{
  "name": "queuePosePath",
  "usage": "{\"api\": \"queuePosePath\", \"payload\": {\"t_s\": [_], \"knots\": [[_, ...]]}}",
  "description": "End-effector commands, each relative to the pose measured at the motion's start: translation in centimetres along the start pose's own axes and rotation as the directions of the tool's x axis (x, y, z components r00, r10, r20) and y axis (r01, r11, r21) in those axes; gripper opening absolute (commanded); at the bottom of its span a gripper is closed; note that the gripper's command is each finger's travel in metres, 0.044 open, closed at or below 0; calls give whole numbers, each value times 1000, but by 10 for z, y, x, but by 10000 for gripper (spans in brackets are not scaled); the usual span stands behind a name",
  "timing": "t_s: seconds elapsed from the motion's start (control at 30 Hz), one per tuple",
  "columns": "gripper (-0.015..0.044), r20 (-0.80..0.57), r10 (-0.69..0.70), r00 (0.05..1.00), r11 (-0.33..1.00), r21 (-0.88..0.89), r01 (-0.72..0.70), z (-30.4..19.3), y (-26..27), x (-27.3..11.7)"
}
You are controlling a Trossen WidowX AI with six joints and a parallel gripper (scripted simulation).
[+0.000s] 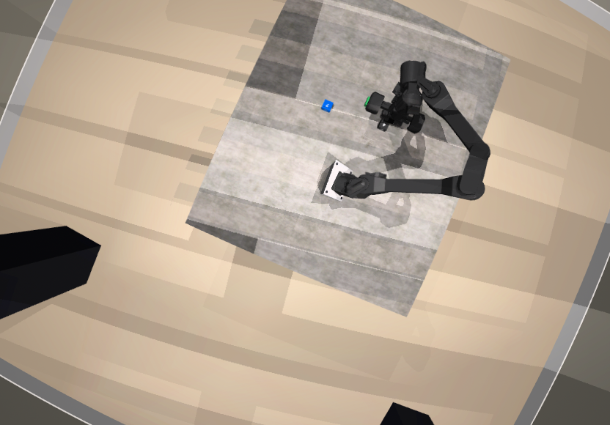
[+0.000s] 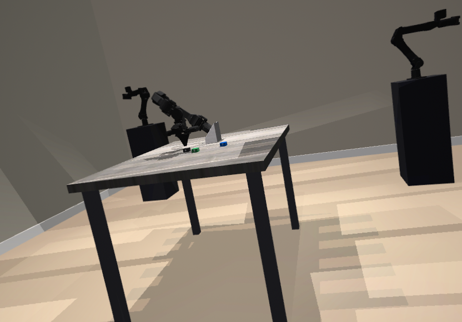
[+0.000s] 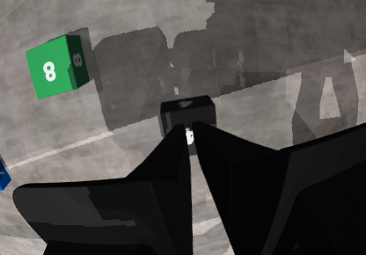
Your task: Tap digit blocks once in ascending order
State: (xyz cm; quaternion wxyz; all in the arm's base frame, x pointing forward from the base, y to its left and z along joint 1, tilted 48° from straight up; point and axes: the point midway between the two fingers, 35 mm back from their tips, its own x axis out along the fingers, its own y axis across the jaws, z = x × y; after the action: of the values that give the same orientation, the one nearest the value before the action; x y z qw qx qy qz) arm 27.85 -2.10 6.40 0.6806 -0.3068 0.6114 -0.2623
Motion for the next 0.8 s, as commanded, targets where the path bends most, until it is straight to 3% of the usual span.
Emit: {"api": "queuePosePath", "payload": {"t_s": [0.0, 0.4, 0.53, 0.67, 0.77], "knots": [[20, 1, -5, 1000, 1000, -6, 5, -1, 0, 6], [20, 1, -6, 1000, 1000, -5, 6, -1, -1, 18], [20, 1, -4, 1000, 1000, -5, 4, -1, 0, -10], [20, 1, -4, 1000, 1000, -6, 4, -1, 0, -14], [20, 1, 2, 1000, 1000, -7, -2, 2, 2, -45]]}}
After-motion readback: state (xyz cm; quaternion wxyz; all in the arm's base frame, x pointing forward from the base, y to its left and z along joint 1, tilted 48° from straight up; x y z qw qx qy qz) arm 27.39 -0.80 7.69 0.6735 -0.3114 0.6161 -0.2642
